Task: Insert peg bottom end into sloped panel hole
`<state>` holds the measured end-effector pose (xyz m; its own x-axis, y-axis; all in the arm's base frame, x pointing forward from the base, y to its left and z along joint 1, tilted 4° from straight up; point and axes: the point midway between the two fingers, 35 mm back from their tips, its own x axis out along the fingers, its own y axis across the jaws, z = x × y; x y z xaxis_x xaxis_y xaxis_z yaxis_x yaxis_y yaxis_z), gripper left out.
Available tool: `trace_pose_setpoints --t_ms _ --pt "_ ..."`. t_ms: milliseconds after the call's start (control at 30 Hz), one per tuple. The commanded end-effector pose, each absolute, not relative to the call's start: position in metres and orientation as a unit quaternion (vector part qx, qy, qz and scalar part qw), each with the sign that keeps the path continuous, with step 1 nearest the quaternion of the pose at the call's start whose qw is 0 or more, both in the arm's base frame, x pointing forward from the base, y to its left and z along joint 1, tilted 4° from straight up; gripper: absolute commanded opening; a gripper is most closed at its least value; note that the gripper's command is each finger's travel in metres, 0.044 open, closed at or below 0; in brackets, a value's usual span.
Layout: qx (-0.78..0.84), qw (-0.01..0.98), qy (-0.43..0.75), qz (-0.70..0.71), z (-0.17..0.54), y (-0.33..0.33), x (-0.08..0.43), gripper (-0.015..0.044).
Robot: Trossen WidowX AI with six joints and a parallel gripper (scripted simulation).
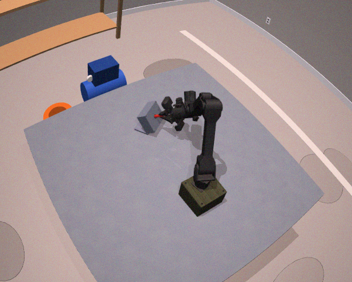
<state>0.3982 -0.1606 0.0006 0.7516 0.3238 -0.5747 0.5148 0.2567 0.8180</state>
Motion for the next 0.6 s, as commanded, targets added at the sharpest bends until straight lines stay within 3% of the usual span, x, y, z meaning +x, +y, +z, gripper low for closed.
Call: trace_pose_setpoints --t_ms 0,567 --pt "0.608 0.711 0.347 -0.07 -0.0032 -0.1598 0.4002 0.0" --pt "0.608 0.711 0.347 -0.07 -0.0081 -0.1577 0.4052 0.0"
